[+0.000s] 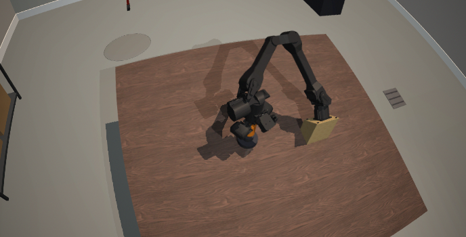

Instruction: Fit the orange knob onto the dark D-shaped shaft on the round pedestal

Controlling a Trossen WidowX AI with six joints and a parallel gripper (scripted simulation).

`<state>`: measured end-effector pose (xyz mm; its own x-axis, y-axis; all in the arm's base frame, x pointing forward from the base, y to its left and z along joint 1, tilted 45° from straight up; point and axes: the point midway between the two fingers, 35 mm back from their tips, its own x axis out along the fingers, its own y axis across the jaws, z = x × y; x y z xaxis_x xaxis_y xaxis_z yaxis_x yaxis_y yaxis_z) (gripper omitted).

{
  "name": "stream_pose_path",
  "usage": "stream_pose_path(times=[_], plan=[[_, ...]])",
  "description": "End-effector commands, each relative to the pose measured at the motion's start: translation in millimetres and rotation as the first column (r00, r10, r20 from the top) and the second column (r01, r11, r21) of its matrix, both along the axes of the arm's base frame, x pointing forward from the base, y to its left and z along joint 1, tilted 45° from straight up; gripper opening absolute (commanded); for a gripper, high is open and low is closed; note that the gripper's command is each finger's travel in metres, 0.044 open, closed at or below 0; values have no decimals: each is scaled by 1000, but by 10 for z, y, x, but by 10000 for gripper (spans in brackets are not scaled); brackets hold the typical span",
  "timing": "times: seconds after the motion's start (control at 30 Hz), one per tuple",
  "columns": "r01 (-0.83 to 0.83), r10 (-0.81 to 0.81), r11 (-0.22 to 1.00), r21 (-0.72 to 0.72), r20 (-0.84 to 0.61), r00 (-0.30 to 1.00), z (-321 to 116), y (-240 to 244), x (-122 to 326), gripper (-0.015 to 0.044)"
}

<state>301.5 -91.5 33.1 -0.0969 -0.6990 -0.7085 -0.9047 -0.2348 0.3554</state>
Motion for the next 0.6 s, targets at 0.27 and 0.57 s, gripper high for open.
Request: stream_pose_path(times=[0.27, 0.57], plan=[[-3, 3, 1000, 3, -1, 1000, 29, 18, -1, 0], [-141, 144, 989, 32, -137, 980, 44, 25, 21, 0]])
